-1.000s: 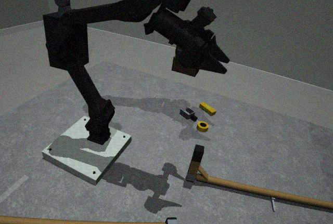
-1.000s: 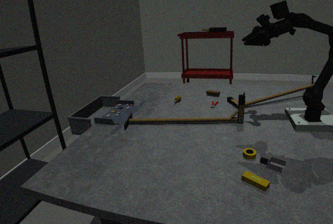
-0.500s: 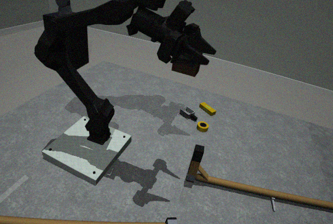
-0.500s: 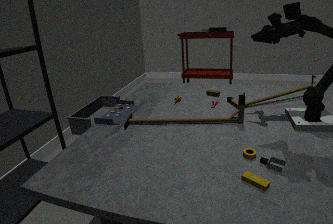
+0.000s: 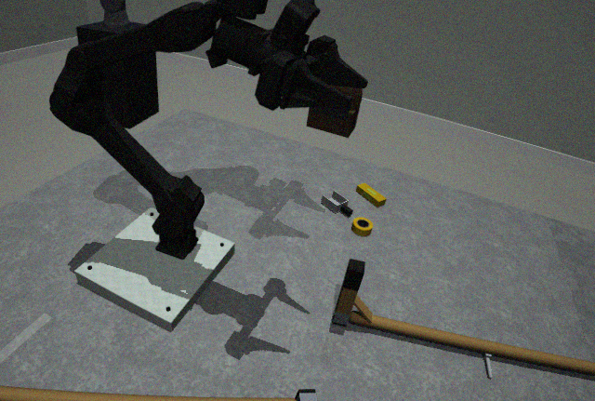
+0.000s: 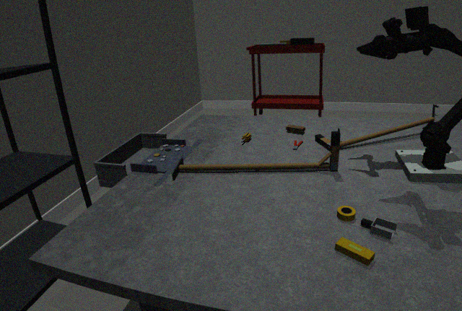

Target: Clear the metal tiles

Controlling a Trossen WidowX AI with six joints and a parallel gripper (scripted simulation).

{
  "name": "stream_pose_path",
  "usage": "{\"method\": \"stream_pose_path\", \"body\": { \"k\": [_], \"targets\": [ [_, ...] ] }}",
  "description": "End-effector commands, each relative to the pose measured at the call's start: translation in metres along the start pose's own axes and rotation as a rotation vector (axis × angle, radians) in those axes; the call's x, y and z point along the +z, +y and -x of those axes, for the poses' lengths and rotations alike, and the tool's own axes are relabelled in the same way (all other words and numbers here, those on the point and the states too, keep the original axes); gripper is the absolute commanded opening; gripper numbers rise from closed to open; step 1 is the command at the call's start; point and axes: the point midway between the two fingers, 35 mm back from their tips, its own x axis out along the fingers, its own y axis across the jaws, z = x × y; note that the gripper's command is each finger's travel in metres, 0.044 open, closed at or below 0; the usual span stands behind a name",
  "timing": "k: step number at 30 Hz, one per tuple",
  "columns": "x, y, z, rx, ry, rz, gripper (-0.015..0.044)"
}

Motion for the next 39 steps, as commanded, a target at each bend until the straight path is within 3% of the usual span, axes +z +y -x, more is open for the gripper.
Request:
{"method": "stream_pose_path", "body": {
  "k": [1,27,39],
  "targets": [
    [-0.004,-0.001,-0.001,-0.006,0.005,-0.002,0.0440],
    [-0.004,0.000,-0.002,-0.005,0.008,-0.001,0.0440],
    [-0.005,0.009,-0.031,0.011,0.092,0.044,0.0440]
  ]
}}
